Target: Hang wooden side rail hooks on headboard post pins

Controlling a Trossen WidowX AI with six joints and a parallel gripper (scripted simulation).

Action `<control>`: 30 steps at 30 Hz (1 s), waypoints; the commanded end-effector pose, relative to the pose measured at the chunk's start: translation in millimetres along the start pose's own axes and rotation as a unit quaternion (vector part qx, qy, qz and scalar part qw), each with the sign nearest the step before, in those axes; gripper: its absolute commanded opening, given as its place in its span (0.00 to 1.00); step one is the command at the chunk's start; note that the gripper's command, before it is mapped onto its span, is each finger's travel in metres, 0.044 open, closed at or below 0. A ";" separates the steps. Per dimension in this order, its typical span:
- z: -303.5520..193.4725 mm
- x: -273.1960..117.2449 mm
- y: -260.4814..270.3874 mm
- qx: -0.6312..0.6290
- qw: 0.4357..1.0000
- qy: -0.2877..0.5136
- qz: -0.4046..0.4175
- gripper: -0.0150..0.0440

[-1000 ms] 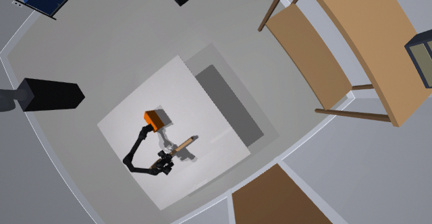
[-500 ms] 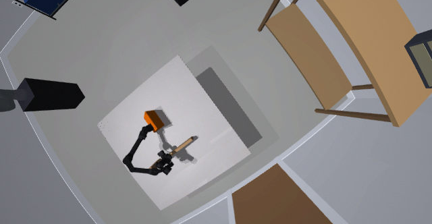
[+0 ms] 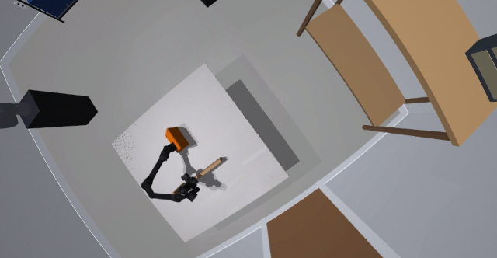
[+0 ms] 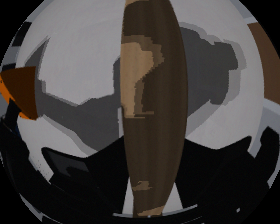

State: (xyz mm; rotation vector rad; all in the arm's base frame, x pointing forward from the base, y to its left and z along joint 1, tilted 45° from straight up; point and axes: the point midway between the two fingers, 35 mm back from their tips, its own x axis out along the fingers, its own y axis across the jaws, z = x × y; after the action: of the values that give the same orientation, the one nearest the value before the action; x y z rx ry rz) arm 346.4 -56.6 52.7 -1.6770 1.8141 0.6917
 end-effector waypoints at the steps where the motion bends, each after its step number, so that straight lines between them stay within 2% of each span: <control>1: 0.2 -5.2 -3.0 -0.002 1.000 -0.003 -0.007 0.25; 30: -3.0 -6.0 -3.3 -0.002 1.000 -0.003 -0.007 0.25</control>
State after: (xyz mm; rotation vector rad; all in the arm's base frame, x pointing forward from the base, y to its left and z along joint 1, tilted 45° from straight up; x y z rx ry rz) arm 346.5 -58.8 54.9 -1.6753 1.8160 0.6944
